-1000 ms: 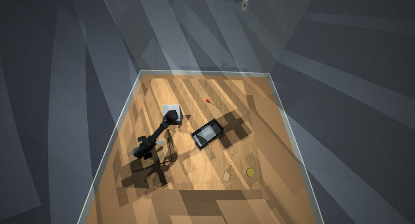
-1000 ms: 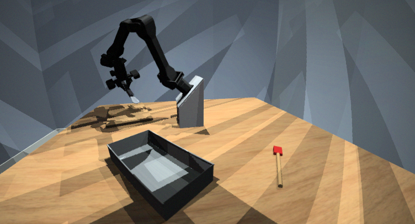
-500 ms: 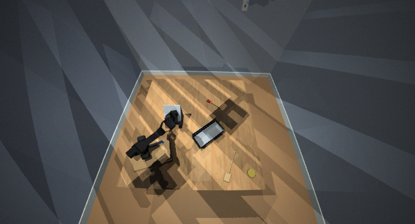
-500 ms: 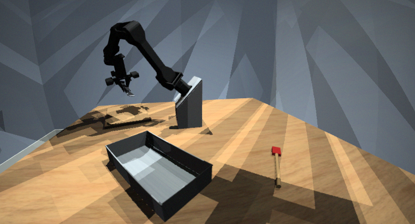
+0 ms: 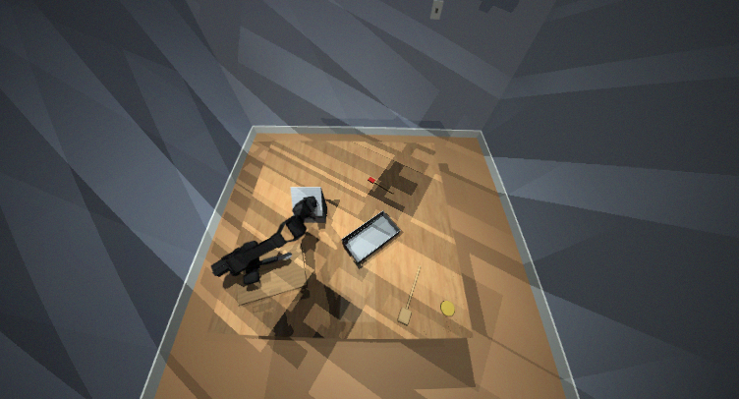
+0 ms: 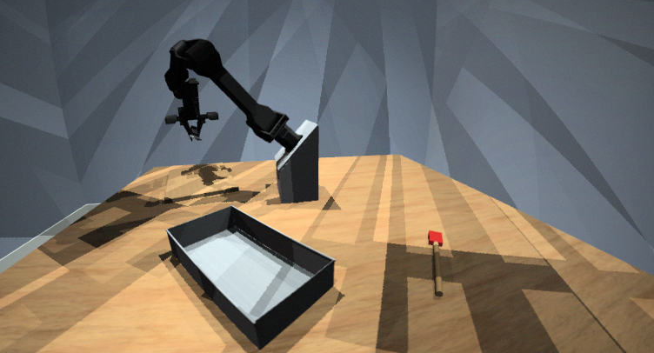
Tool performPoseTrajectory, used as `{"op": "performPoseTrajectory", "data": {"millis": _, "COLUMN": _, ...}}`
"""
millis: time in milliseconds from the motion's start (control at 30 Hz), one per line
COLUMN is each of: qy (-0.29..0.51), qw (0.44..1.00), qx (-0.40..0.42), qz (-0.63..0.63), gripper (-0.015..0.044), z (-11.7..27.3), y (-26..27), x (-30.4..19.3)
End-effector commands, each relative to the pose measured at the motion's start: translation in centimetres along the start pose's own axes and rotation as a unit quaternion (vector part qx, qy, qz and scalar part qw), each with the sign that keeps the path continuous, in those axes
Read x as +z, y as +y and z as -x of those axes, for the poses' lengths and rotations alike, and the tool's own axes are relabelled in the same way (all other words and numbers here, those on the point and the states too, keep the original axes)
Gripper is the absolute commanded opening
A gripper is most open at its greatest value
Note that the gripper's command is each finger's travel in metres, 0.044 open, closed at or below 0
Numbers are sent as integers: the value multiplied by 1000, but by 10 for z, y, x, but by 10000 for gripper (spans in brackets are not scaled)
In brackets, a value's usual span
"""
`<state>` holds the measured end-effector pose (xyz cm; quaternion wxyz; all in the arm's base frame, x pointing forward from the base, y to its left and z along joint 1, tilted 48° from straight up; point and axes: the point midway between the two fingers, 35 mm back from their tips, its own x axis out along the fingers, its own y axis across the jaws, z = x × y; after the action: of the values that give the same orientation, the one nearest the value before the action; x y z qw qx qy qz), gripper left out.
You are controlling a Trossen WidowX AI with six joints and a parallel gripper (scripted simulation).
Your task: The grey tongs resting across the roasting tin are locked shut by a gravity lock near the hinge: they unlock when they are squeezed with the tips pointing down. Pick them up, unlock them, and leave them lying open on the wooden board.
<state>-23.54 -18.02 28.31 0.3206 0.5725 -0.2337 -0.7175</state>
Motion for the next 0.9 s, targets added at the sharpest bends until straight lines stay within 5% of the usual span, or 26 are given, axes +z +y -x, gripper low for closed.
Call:
{"op": "performPoseTrajectory", "data": {"millis": 0, "qy": 3, "qw": 1000, "qx": 5, "qz": 1, "gripper": -150, "z": 1, "y": 2, "x": 0}}
{"op": "performPoseTrajectory", "data": {"millis": 867, "qy": 4, "qw": 1000, "qx": 3, "qz": 3, "gripper": -150, "z": -35, "y": 0, "x": 6}}
